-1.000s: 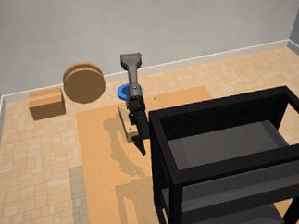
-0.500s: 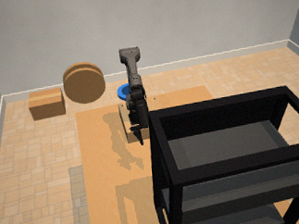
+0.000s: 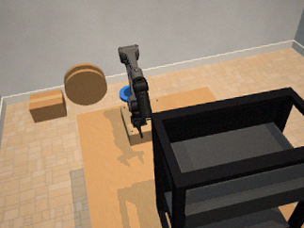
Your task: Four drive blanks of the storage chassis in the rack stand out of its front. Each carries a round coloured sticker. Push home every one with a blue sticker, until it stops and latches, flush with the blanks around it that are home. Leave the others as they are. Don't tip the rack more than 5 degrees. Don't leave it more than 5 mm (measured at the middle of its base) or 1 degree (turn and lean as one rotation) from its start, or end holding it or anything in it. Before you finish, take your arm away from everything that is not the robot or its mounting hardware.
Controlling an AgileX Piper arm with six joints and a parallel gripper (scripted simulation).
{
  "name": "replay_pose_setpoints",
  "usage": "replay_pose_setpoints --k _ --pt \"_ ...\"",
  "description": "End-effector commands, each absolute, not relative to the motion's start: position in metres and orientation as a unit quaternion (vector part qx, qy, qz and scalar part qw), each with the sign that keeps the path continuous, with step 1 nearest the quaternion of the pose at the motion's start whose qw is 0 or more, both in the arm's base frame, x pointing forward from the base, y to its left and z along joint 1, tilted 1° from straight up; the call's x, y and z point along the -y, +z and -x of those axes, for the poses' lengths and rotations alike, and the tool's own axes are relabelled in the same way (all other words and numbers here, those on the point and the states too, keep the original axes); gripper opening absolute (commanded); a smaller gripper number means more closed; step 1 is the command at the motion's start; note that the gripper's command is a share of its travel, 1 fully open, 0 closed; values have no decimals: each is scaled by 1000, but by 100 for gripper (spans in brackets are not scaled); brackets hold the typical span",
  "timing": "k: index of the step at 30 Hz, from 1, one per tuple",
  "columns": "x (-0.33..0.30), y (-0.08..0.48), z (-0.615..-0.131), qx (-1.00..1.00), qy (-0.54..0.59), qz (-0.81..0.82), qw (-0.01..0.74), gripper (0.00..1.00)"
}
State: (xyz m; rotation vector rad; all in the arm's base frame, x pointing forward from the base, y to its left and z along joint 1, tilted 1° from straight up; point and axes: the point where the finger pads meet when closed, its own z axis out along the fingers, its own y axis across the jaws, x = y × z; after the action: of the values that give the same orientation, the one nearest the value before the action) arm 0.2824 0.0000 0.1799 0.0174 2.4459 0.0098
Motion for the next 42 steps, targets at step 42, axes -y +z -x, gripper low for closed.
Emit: replay_pose_setpoints --k 42 --pt "-99 240 -318 -852 198 -47 482 100"
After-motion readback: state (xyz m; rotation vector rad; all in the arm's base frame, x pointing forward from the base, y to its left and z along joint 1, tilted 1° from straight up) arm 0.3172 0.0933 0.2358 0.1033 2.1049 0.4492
